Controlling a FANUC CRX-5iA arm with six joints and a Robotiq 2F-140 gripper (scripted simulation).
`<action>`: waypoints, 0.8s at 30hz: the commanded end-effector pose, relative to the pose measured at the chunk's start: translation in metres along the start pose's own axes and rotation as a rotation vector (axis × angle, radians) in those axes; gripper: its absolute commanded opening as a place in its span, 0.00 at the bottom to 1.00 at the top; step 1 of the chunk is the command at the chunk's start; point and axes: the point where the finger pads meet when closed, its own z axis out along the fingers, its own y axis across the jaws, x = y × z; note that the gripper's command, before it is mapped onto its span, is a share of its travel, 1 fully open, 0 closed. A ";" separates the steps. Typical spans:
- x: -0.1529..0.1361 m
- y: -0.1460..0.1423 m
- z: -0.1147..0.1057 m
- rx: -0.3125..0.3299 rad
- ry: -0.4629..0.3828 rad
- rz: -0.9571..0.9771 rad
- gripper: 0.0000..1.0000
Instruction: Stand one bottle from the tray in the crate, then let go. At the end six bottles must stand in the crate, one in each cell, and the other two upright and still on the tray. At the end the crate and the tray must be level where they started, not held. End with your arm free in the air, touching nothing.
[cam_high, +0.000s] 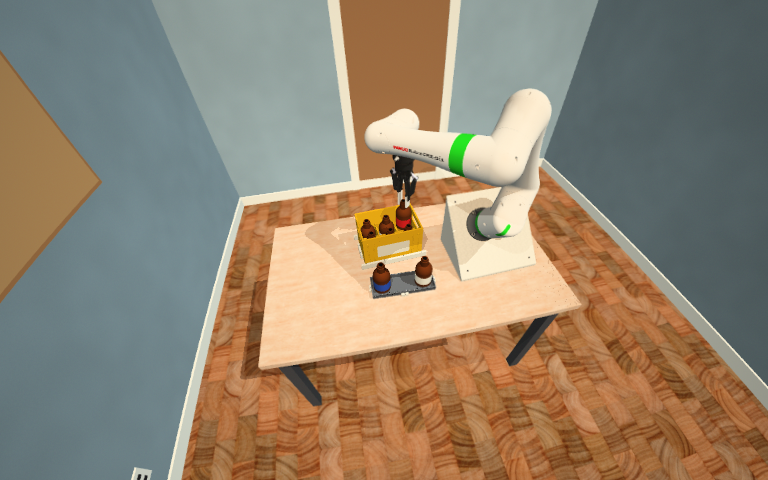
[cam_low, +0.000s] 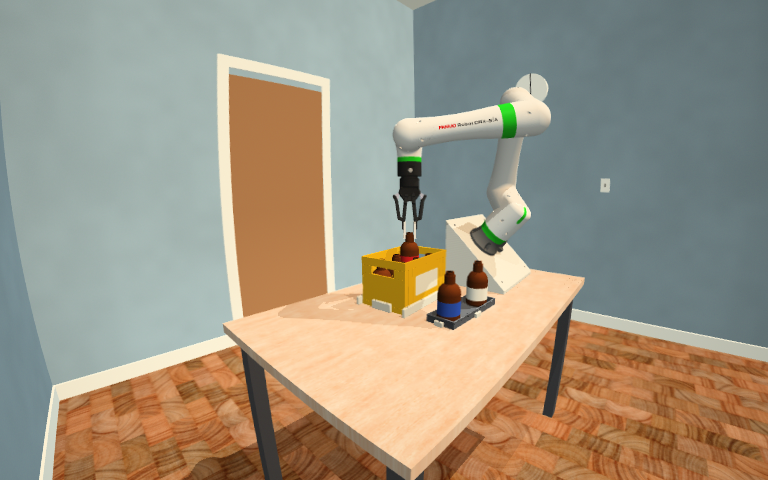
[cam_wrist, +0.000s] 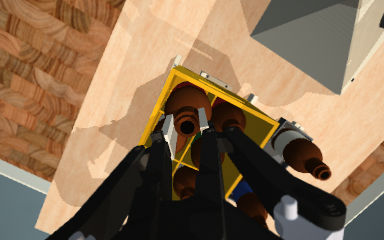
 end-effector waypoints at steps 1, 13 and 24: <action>0.000 0.000 0.004 0.001 0.000 0.000 0.00; 0.000 0.000 0.011 0.001 0.000 0.000 0.00; 0.000 0.000 0.013 0.001 0.000 0.000 0.00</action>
